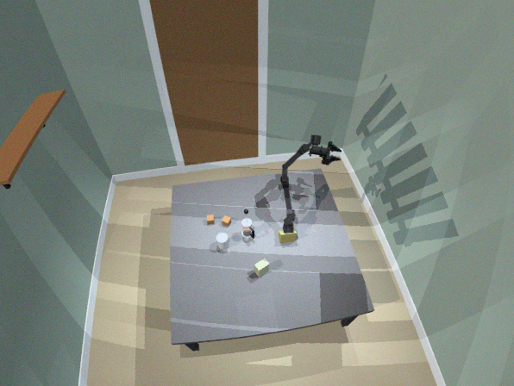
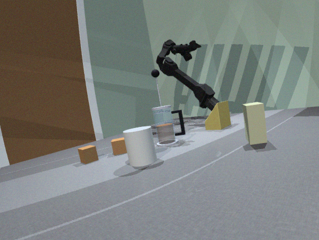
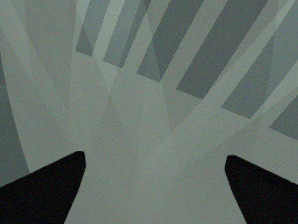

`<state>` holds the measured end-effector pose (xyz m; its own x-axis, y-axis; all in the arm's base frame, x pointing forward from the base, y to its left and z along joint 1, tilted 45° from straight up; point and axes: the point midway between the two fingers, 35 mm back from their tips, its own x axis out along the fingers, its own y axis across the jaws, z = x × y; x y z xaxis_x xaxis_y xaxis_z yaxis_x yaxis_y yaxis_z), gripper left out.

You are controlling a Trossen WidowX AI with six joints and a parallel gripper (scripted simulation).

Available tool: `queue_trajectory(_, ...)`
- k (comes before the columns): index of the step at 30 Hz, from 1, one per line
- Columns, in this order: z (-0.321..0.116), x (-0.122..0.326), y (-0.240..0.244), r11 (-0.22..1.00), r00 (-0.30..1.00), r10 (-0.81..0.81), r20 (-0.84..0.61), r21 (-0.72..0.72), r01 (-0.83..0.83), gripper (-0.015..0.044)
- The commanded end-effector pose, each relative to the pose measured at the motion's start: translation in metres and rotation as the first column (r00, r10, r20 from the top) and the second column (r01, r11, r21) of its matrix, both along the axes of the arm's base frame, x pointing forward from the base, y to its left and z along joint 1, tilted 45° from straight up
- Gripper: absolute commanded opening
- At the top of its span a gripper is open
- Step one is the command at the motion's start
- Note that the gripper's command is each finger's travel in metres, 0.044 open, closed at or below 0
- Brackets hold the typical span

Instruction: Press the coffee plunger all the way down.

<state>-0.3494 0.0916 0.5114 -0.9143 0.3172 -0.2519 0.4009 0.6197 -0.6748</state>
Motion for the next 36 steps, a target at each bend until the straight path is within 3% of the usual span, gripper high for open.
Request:
queue_trajectory(1,-0.002,0.000,0.002,1.000,1.000,-0.011,0.002,-0.009,0.011,0.0426)
queue_trajectory(6,-0.028,0.009,0.046,0.963,0.976,-0.213,0.037,-0.160,0.216,0.0440)
queue_trajectory(9,-0.054,0.025,0.087,0.864,0.909,-0.408,0.085,-0.284,0.415,0.0440)
queue_trajectory(15,-0.106,0.081,0.161,0.487,0.624,-0.759,0.185,-0.475,0.733,0.0440)
queue_trajectory(19,-0.135,0.125,0.195,0.198,0.379,-0.894,0.239,-0.548,0.813,0.0440)
queue_trajectory(28,-0.189,0.237,0.235,-0.380,-0.236,-0.923,0.303,-0.629,0.678,0.0440)
queue_trajectory(36,-0.225,0.341,0.234,-0.642,-0.702,-0.659,0.270,-0.688,0.338,0.0440)
